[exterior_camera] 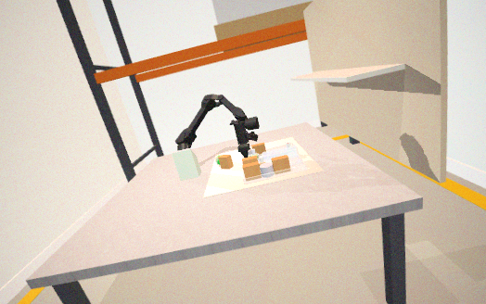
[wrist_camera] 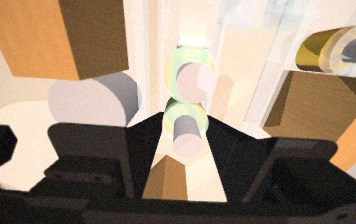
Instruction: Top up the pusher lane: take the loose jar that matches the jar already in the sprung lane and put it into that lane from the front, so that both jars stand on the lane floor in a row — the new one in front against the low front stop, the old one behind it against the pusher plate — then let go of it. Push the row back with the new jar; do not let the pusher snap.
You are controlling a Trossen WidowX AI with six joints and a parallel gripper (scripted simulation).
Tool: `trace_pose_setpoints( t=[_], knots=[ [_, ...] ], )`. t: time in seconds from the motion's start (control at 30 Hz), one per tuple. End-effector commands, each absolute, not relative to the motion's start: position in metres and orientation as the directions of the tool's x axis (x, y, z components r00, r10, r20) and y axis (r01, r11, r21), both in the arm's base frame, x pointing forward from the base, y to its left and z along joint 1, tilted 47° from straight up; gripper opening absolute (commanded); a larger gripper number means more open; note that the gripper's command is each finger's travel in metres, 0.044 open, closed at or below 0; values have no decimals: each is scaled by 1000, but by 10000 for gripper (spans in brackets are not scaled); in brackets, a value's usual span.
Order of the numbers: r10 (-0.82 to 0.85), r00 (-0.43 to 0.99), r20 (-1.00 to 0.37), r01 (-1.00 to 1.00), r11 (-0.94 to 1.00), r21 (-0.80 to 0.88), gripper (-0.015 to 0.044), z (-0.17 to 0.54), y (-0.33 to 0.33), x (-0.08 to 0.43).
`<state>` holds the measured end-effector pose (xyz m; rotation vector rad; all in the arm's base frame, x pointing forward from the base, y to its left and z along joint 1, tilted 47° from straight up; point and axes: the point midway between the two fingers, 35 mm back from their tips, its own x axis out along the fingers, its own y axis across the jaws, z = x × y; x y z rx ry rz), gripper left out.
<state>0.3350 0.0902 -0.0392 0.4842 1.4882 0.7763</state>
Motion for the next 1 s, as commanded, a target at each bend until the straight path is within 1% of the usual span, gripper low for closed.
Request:
trace_pose_setpoints(
  t=[0.0,0.97],
  knots=[
    [721,-80,-688,-167,671,722,0,-38,91,335],
    [721,-80,-688,-167,671,722,0,-40,89,329]
  ],
)
